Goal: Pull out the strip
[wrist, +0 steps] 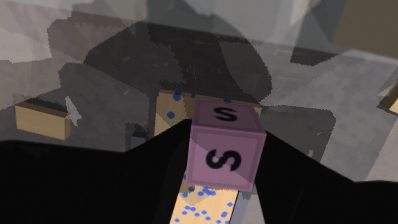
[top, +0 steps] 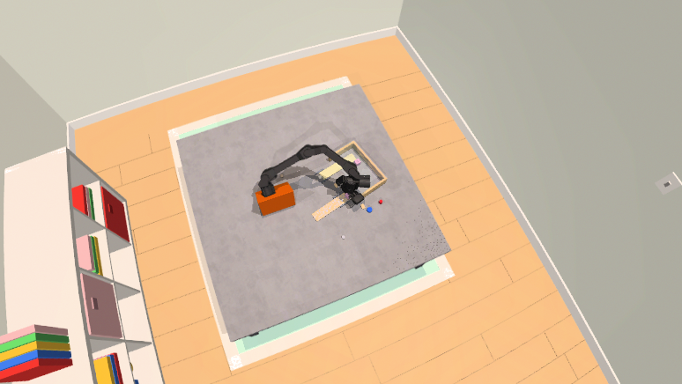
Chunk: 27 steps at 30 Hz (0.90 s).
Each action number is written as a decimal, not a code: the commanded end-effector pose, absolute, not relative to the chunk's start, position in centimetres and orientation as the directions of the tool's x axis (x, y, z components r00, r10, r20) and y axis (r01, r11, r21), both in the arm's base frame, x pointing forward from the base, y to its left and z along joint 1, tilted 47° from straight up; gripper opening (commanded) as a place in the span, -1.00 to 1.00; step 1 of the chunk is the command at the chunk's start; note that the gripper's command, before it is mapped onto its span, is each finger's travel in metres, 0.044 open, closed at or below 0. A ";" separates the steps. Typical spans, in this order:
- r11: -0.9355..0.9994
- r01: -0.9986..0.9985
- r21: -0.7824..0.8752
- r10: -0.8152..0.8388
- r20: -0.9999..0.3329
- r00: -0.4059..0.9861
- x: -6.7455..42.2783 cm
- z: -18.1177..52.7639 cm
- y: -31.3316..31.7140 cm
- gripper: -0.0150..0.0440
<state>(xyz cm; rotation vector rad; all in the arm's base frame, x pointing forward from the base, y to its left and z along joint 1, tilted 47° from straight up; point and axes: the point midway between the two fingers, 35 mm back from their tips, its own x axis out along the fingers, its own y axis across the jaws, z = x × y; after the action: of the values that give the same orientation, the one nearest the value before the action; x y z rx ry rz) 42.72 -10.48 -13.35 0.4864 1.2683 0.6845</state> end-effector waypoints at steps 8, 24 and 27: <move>0.710 -0.192 0.678 0.703 -0.695 0.147 40.2 -11.7 -11.1 -0.49; 0.707 -0.186 0.682 0.706 -0.692 0.147 36.1 -9.4 -11.3 -0.49; 0.707 -0.185 0.682 0.706 -0.692 0.146 35.2 -9.2 -11.0 -0.49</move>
<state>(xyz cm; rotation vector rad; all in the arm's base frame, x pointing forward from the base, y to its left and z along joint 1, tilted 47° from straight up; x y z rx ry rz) 36.07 -11.18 -9.29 0.5019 1.2666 0.6819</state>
